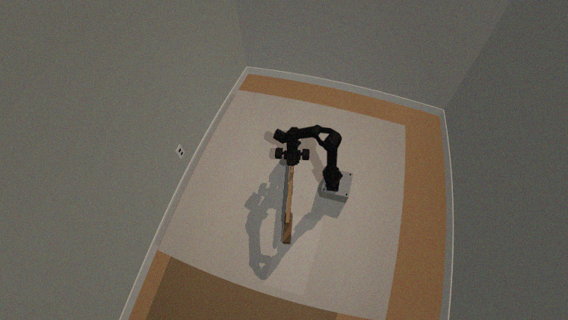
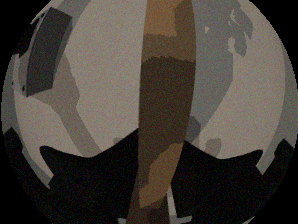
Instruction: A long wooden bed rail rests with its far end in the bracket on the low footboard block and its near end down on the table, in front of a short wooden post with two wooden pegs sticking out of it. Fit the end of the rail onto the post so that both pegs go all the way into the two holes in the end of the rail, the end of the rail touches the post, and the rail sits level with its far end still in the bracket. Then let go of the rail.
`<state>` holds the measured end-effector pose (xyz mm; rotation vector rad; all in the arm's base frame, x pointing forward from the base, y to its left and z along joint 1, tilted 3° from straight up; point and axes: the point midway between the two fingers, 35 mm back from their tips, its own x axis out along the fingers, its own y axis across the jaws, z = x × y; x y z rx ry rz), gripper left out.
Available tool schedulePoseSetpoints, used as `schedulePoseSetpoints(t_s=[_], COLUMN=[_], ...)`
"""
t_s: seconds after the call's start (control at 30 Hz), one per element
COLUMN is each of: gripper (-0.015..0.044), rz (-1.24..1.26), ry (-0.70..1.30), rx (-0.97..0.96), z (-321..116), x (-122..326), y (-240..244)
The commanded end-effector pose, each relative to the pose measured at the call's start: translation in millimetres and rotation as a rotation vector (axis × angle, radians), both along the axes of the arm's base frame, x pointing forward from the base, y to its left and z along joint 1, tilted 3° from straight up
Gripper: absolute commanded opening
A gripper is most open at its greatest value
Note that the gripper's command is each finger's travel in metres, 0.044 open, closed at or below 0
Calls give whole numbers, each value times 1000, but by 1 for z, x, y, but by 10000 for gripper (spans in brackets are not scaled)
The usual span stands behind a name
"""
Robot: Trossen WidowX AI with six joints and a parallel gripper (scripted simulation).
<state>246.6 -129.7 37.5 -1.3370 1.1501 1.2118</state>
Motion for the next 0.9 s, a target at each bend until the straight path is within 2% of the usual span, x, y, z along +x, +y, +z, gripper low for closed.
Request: schedulePoseSetpoints(t_s=[0.0, 0.87], gripper=[0, 0], rz=[4, 4], ry=[-7, -7], rx=[-3, -4], z=[2, 2], x=[2, 3], y=[-3, -11])
